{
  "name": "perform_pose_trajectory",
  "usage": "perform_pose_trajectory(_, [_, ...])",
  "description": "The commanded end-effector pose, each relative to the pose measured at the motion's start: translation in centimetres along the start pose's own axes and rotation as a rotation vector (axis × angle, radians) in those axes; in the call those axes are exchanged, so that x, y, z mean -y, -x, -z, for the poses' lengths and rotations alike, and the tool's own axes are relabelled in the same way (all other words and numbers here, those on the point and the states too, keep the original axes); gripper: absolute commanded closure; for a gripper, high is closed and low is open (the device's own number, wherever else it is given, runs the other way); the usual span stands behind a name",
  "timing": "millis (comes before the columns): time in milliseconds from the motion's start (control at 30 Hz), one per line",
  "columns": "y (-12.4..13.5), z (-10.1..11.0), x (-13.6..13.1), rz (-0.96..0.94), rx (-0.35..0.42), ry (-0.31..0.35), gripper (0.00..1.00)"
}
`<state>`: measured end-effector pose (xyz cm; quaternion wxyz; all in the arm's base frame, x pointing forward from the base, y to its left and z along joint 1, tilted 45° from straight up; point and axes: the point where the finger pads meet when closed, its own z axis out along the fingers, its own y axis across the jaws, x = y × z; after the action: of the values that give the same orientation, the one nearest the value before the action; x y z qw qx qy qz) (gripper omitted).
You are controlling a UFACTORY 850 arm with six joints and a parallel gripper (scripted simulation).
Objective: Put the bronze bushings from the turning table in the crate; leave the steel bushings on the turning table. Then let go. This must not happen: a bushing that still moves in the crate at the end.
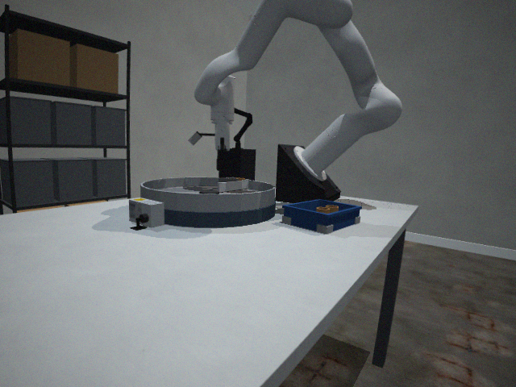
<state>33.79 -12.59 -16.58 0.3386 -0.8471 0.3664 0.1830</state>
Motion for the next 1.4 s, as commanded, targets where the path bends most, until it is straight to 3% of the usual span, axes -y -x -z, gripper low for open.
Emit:
perform_pose_trajectory(0, [-0.1, 0.1, 0.0, 0.001, -0.004, -0.003, 0.53])
perform_pose_trajectory(467, [-0.2, 0.1, 0.0, 0.001, -0.004, -0.004, 0.53])
perform_pose_trajectory(800, [-0.2, -2.4, 0.0, 0.001, -0.004, -0.004, 0.53])
perform_pose_trajectory(1367, [-0.2, -2.6, 0.0, 0.001, -0.004, -0.004, 0.53])
